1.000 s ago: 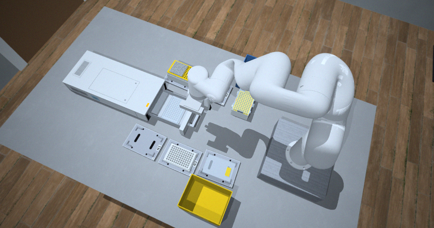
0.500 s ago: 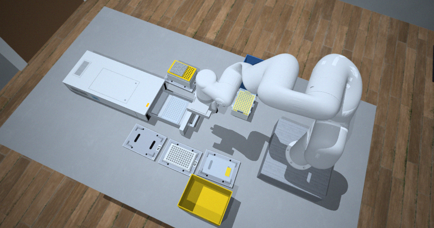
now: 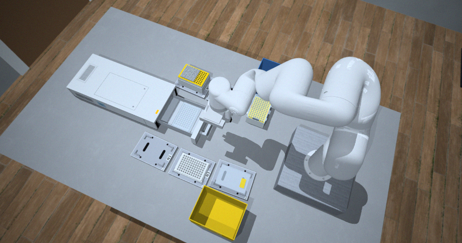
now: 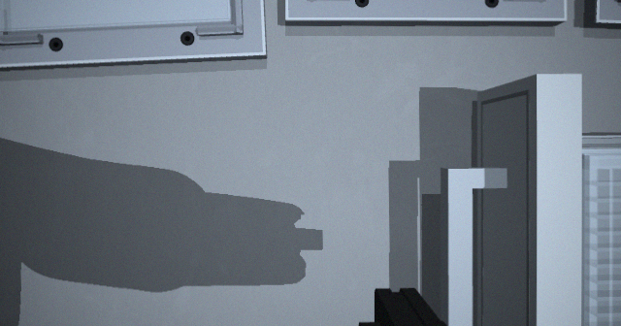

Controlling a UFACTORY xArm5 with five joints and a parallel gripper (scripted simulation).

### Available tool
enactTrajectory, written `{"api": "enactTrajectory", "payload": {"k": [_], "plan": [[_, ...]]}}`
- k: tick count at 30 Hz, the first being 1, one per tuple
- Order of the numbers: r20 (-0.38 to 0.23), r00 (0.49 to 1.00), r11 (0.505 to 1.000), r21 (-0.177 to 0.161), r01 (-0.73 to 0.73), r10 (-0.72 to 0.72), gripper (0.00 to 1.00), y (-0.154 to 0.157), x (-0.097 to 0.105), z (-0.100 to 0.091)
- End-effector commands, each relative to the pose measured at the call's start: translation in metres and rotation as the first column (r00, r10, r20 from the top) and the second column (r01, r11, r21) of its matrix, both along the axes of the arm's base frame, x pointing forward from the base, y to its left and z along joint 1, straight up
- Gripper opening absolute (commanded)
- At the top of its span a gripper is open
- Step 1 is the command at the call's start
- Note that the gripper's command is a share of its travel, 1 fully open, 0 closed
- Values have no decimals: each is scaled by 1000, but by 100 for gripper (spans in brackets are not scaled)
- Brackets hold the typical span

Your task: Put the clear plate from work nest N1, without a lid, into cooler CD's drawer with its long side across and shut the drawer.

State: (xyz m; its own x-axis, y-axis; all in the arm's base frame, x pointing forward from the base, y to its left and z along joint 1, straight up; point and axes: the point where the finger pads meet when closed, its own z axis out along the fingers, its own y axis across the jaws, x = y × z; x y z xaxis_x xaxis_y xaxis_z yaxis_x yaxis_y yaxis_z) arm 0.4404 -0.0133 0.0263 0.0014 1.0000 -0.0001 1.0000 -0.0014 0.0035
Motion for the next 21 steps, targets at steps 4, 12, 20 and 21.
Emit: {"api": "enactTrajectory", "payload": {"k": [4, 12, 20, 21], "plan": [[5, 1000, 1000, 2, 0, 0, 0, 0, 2, -7], [5, 1000, 1000, 2, 0, 0, 0, 0, 2, -20], [5, 1000, 1000, 2, 0, 0, 0, 0, 2, -32], [5, 1000, 1000, 2, 0, 0, 0, 0, 2, -32]]}}
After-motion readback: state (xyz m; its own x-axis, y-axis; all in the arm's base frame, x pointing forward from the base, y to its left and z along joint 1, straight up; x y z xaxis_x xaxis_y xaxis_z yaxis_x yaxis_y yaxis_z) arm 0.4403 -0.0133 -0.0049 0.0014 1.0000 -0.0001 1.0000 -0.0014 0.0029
